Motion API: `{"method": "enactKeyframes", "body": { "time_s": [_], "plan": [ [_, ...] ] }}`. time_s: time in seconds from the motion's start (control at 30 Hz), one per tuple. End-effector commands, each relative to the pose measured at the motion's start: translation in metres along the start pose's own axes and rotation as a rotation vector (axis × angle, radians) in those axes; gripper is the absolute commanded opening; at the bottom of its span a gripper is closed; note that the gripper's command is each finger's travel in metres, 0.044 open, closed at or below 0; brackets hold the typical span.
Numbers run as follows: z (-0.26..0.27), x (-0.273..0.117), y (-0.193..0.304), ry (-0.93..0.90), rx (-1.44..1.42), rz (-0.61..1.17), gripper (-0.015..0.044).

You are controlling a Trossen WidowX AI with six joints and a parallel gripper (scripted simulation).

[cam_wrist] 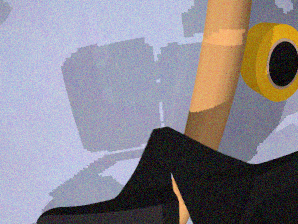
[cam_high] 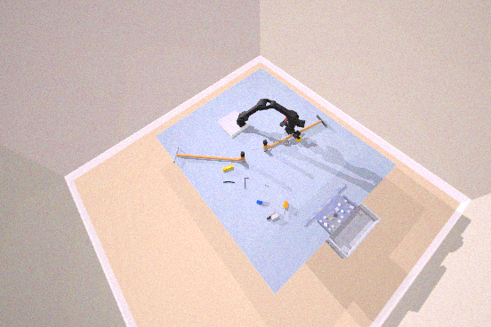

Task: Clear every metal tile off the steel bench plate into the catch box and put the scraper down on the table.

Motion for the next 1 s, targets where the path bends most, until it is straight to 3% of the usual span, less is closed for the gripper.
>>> {"method": "enactKeyframes", "body": {
  "time_s": [0.0,0.97],
  "plan": [
    [-0.003,-0.021,-0.002,0.018,0.001,-0.014,0.0],
    [0.018,-0.115,0.0,0.017,0.081,-0.017,0.0]
  ]
}}
Point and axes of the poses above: the point midway between the two fingers, 35 mm back from their tips, its own x axis out along the fingers, its own z axis across the jaws, y = z × x, the point moved 8 cm from there along -x, back along the fingers, and after that the axes turned 7 degrees about x, right-handed, at the moved point
